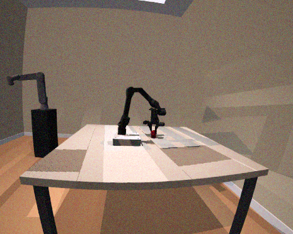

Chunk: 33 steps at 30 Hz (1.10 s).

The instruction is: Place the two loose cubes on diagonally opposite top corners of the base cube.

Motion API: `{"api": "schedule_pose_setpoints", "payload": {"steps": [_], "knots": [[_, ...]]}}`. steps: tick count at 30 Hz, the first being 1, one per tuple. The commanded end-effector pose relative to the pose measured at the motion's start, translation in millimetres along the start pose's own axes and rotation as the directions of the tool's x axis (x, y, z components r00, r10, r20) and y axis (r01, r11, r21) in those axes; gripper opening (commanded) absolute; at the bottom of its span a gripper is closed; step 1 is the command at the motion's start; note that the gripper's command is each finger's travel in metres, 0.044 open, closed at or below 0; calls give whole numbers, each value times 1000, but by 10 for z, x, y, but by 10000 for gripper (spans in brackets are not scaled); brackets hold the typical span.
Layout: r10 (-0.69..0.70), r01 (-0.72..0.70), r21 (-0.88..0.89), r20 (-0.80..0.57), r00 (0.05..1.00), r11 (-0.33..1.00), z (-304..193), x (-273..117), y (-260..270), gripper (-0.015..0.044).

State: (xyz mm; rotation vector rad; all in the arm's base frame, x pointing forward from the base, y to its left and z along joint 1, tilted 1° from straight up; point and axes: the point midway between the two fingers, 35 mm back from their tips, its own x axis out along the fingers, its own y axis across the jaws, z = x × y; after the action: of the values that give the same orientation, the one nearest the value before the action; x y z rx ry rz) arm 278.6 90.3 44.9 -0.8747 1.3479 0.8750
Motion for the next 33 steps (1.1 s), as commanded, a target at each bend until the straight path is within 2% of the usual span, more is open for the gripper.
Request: {"api": "schedule_pose_setpoints", "payload": {"steps": [1, 5, 9, 33], "knots": [[0, 0, 4, -3, 1000, 1000, -6, 8, 3, 105], [0, 0, 4, -3, 1000, 1000, -6, 8, 3, 105], [0, 0, 4, -3, 1000, 1000, -6, 8, 3, 205], [1, -1, 0, 0, 1000, 1000, 0, -275, 1, 205]]}}
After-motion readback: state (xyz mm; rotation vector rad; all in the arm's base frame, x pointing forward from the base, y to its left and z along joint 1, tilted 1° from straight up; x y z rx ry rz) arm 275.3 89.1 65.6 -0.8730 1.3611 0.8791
